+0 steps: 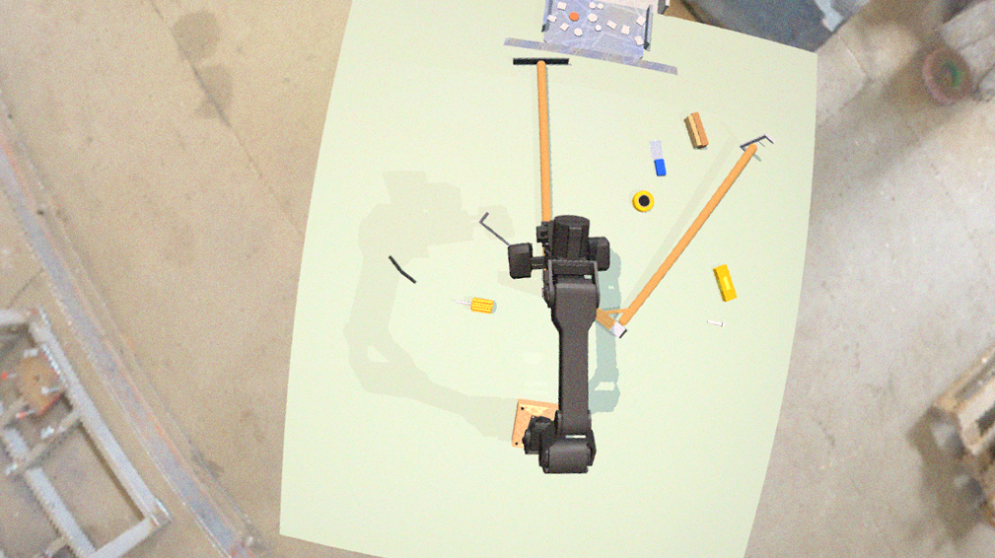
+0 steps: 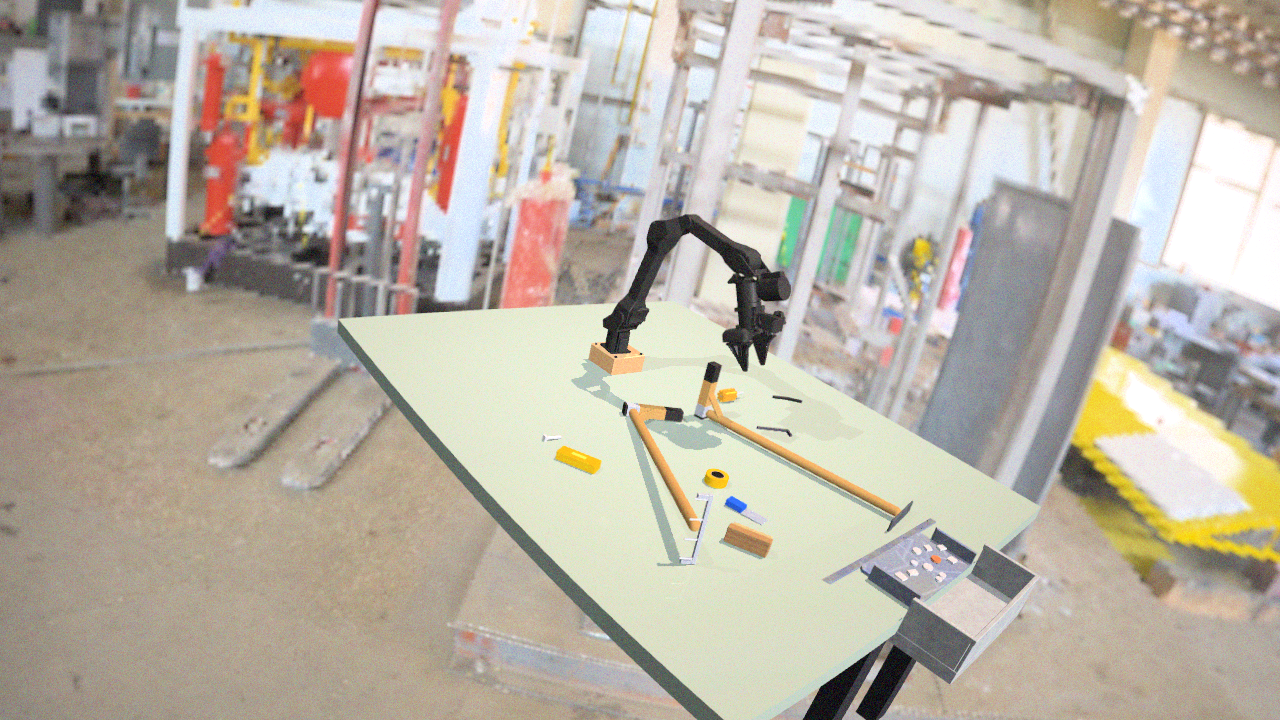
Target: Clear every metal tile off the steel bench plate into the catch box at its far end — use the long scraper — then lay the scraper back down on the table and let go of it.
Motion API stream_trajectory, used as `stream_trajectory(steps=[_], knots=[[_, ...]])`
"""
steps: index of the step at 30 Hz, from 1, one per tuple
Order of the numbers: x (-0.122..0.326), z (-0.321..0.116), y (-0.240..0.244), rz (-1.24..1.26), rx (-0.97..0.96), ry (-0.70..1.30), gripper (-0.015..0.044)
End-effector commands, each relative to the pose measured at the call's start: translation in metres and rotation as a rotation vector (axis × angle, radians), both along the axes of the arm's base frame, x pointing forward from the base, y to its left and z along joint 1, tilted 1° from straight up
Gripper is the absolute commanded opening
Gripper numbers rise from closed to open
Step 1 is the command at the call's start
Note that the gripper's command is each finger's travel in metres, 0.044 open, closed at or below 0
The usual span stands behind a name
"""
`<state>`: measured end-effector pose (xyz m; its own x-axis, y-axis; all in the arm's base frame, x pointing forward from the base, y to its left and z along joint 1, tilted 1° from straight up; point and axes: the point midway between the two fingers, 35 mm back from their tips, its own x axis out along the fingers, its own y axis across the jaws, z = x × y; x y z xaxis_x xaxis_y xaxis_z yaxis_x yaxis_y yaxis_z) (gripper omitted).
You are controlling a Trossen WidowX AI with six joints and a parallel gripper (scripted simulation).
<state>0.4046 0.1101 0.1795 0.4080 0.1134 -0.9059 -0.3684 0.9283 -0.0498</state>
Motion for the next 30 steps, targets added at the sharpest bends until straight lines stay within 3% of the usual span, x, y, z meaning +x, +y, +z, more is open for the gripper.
stream_trajectory(steps=[1,30], knots=[[-0.008,0.005,-0.002,-0.004,0.014,-0.015,0.0440],[-0.073,0.016,-0.026,-0.034,0.065,-0.127,0.0440]])
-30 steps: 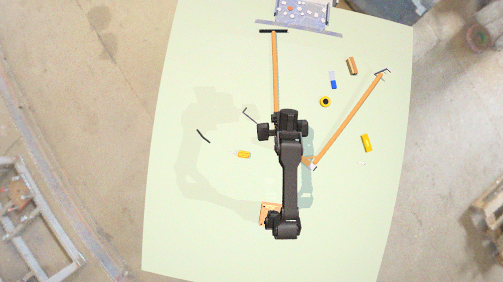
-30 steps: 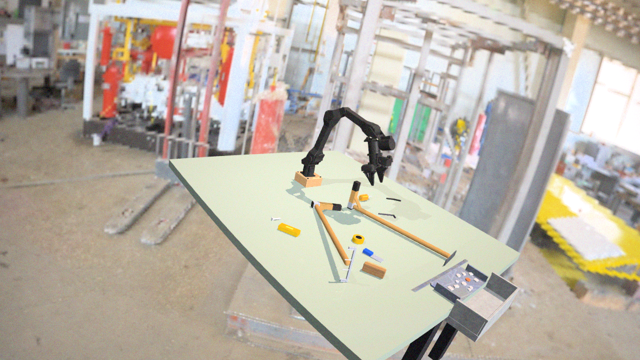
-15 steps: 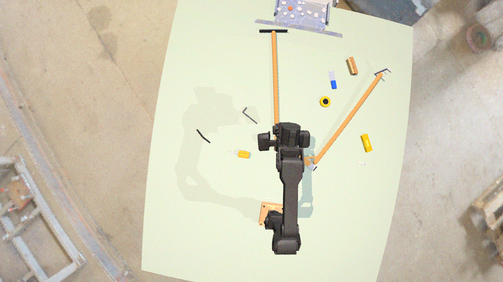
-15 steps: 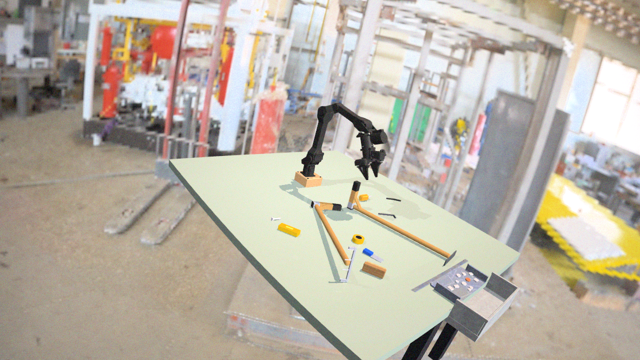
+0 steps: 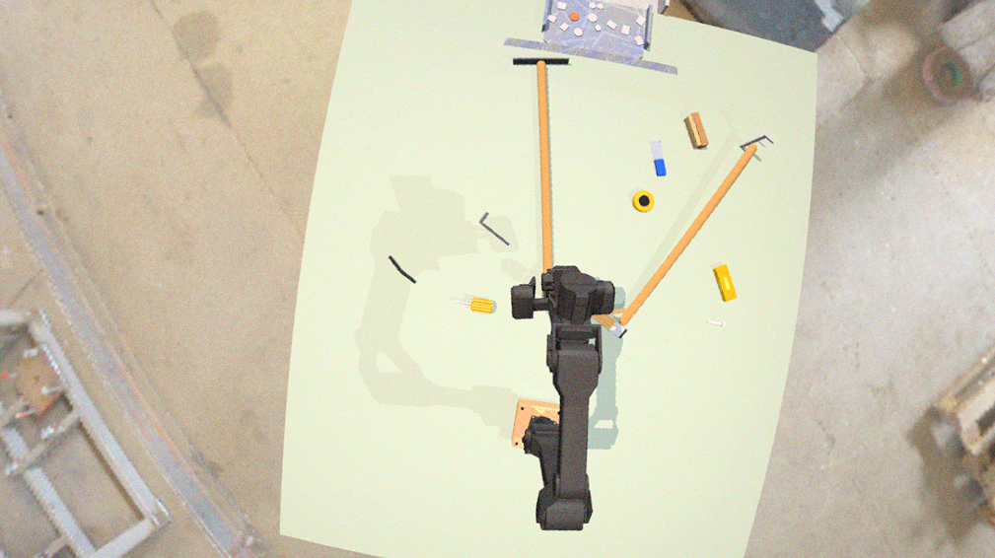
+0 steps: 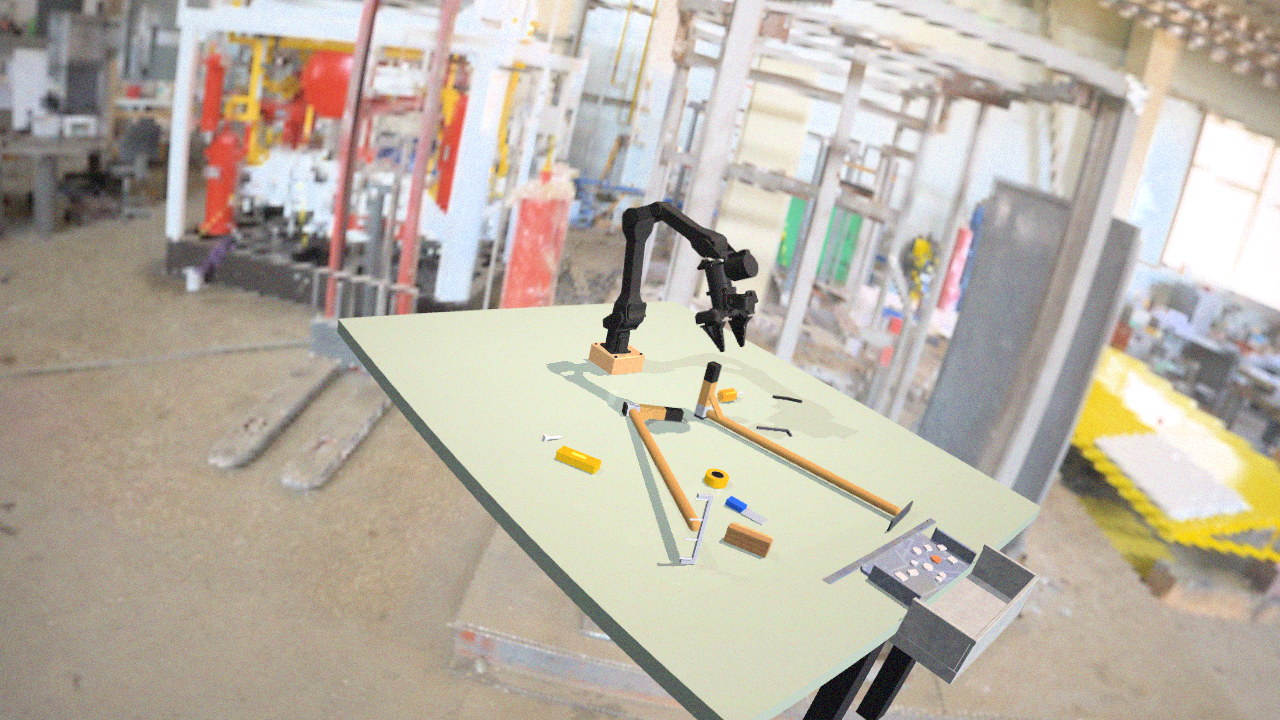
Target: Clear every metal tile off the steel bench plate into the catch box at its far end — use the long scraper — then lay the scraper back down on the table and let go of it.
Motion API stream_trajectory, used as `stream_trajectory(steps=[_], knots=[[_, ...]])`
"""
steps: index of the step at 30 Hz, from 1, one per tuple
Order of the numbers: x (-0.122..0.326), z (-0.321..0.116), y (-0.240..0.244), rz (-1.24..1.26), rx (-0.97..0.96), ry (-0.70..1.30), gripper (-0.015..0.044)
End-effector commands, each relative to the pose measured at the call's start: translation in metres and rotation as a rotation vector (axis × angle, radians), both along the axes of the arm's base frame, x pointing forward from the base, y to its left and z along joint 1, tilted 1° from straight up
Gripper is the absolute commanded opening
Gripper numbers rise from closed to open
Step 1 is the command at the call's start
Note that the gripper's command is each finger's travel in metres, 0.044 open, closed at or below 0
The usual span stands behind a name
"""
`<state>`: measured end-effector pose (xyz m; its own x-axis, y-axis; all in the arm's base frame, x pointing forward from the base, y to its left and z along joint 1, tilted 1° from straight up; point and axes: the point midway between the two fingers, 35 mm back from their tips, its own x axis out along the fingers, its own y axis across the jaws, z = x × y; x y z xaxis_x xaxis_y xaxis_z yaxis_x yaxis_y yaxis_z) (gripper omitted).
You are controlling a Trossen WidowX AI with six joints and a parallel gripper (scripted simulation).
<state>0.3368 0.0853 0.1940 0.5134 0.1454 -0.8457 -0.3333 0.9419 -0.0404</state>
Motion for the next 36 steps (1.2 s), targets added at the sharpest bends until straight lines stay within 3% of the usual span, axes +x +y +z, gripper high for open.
stream_trajectory(steps=[1,27,36], knots=[[-0.008,0.001,-0.002,-0.003,0.014,-0.015,0.0440],[-0.064,-0.015,-0.019,-0.027,0.057,-0.116,0.0440],[-0.064,-0.033,-0.020,-0.028,0.058,-0.119,0.0440]])
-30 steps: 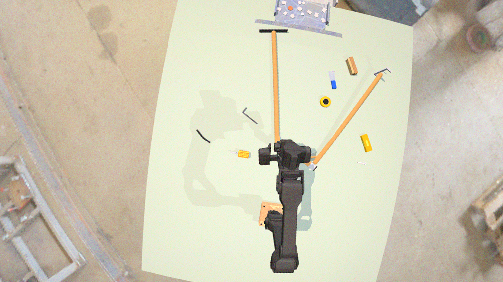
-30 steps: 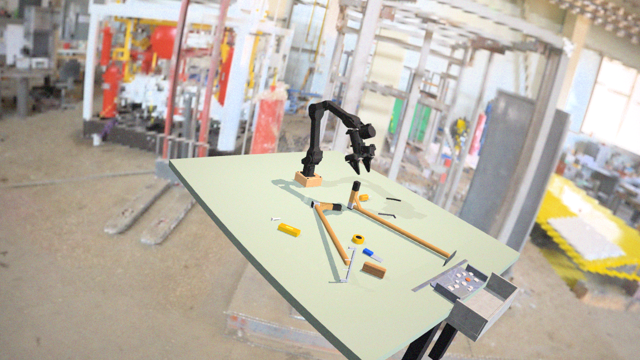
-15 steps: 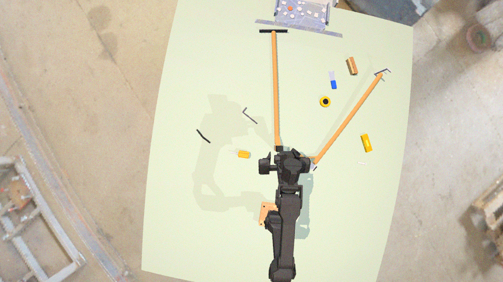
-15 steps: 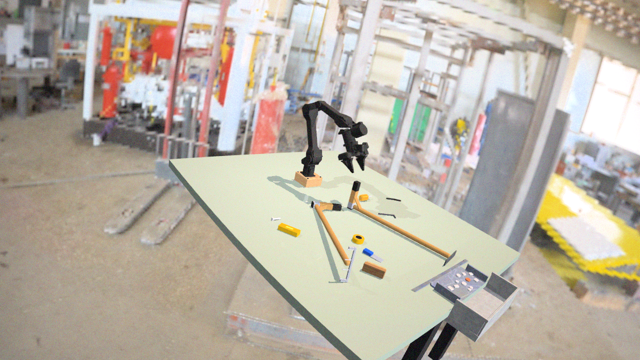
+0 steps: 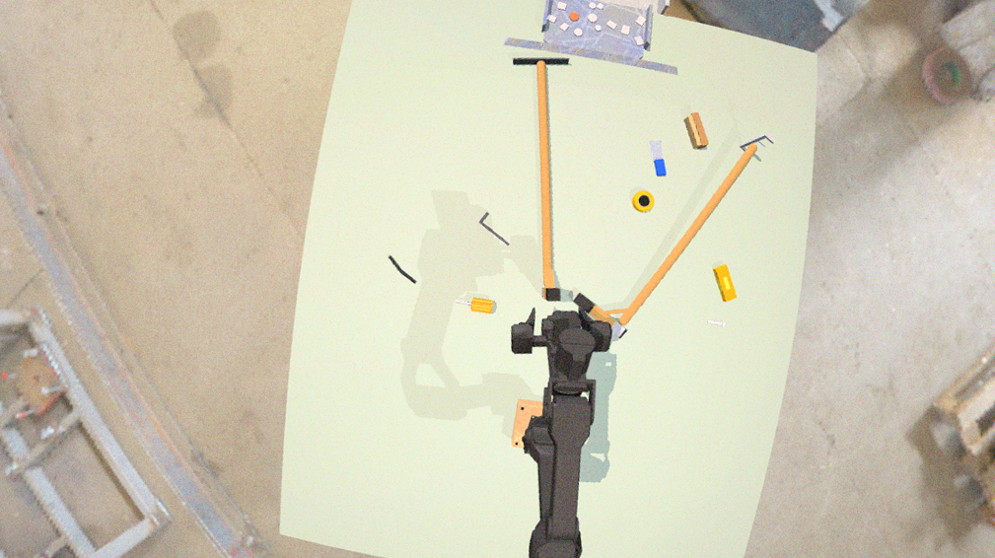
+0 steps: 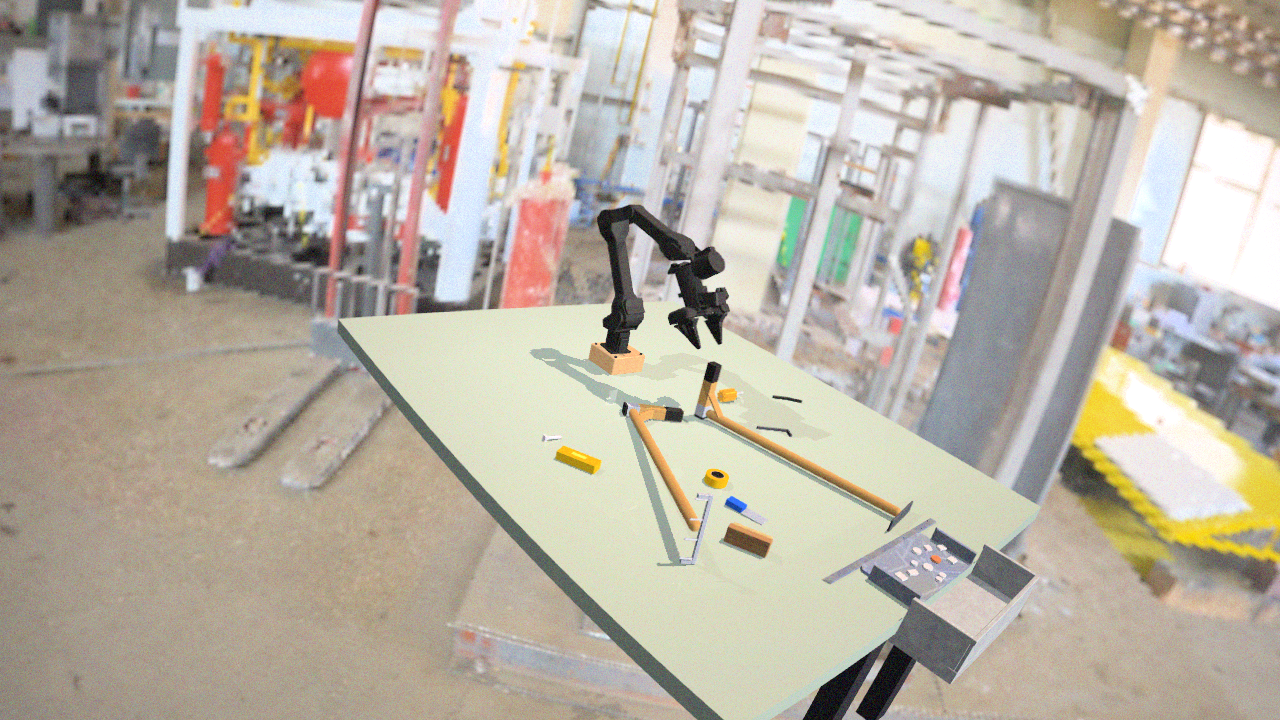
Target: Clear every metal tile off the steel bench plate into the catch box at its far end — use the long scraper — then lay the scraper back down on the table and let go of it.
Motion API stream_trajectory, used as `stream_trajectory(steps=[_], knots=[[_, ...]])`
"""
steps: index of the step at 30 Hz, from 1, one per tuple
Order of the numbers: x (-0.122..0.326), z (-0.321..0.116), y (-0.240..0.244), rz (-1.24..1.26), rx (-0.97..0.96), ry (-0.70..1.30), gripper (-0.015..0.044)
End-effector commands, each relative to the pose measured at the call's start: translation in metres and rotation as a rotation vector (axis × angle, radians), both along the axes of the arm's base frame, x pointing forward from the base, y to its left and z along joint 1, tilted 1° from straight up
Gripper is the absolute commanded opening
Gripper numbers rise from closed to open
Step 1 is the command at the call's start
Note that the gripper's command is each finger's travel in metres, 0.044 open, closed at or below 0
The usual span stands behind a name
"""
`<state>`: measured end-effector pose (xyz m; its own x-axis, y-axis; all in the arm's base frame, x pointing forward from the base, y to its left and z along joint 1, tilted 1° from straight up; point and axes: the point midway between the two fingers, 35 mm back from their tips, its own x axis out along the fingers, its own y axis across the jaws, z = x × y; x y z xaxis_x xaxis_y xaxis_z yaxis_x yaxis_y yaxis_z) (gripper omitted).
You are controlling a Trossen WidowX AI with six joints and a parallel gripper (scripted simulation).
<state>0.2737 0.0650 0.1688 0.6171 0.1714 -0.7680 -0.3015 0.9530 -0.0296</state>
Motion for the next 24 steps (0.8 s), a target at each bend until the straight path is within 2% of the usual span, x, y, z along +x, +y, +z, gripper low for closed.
stream_trajectory(steps=[1,8,24], knots=[[0.000,-0.011,0.001,0.001,0.006,0.004,0.0440],[-0.001,-0.030,0.000,0.001,0.006,0.004,0.0440],[0.014,-0.044,0.004,0.001,0.006,0.003,0.0440]])
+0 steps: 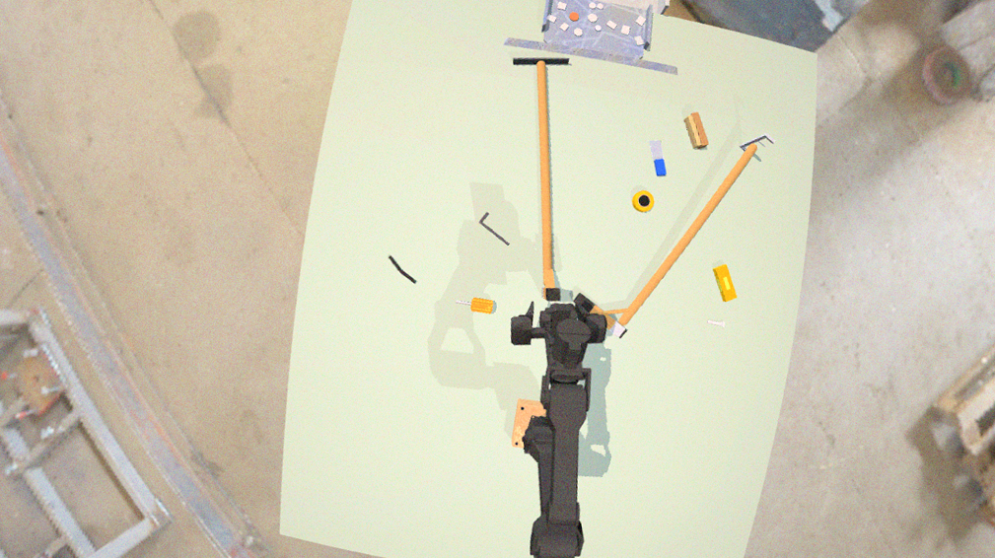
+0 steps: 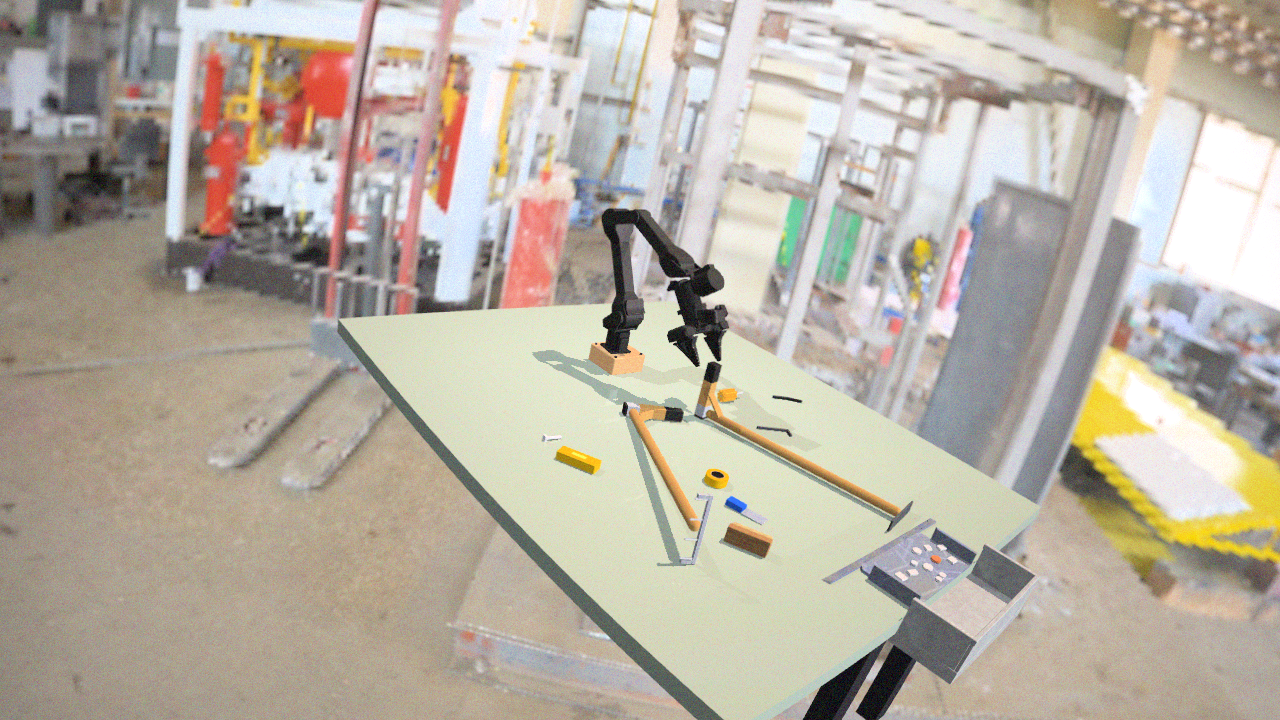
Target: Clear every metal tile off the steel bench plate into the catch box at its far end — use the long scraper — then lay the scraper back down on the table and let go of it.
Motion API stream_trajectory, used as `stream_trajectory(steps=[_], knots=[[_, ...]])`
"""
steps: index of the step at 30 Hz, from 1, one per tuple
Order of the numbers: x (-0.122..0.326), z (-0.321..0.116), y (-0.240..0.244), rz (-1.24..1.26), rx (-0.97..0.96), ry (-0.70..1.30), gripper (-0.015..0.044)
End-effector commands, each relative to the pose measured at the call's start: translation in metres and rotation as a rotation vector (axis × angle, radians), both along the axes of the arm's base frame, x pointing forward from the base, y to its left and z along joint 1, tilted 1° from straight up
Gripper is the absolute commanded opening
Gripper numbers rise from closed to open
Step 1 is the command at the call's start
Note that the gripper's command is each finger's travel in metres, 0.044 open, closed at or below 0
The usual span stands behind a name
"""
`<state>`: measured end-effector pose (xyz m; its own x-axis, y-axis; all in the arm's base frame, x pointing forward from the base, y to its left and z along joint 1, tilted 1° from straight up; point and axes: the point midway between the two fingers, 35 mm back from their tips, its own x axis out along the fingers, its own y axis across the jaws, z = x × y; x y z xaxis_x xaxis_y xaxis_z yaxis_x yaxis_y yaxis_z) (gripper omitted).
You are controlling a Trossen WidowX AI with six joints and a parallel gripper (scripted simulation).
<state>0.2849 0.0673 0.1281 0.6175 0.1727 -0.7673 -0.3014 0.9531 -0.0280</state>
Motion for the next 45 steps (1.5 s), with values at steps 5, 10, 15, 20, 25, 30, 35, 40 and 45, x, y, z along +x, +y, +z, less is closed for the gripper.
stream_trajectory(steps=[5,10,15,20,25,30,35,40,45], knots=[[0.008,-0.010,0.003,0.002,0.005,0.003,0.0440],[0.013,-0.016,0.004,0.002,0.005,0.002,0.0440],[0.018,-0.022,0.006,0.002,0.005,0.002,0.0440],[0.023,-0.029,0.007,0.002,0.005,0.002,0.0440],[0.028,-0.035,0.009,0.002,0.005,0.001,0.0440],[0.032,-0.042,0.010,0.002,0.005,0.001,0.0440],[0.036,-0.049,0.011,0.002,0.005,0.001,0.0440],[0.035,-0.046,0.011,0.005,0.005,-0.002,0.0335],[0.035,-0.046,0.011,0.005,0.005,-0.002,0.0204]])
